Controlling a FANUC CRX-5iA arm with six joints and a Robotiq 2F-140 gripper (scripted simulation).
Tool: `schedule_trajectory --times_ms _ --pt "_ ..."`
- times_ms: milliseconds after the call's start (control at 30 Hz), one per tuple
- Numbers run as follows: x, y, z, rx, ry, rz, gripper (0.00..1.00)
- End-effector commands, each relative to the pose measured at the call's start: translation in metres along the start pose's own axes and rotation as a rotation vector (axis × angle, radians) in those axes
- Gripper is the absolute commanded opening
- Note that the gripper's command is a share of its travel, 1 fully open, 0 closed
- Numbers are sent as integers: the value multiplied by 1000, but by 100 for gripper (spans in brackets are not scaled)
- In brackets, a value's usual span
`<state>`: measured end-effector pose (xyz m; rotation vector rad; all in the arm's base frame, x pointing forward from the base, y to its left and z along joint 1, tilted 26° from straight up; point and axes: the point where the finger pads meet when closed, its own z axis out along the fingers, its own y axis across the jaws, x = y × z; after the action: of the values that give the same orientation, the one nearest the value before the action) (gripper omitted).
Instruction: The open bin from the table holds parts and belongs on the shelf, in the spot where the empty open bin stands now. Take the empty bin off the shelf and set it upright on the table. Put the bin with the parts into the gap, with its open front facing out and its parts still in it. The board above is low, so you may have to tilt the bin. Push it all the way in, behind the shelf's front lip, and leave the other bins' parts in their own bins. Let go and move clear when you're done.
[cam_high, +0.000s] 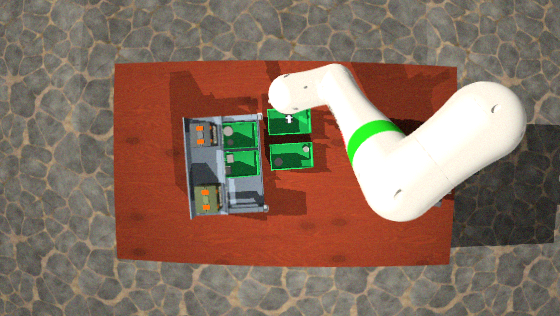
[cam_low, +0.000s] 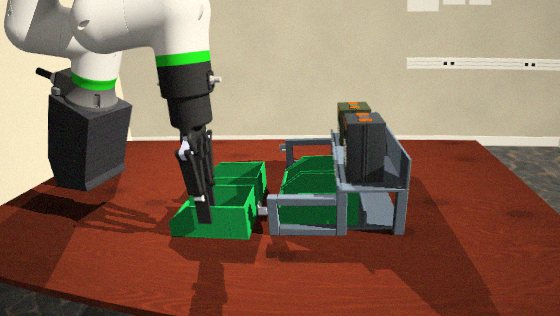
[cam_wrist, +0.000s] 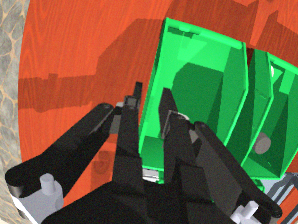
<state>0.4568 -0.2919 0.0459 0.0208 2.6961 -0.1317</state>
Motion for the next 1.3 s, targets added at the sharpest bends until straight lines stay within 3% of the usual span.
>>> schedule_trajectory --times_ms 0,867,1267 --pt "-1 -1 -2 1 -1 0 24" --pt "-1 -1 -26 1 -1 0 24" --pt "0 -1 -47 1 -1 0 24"
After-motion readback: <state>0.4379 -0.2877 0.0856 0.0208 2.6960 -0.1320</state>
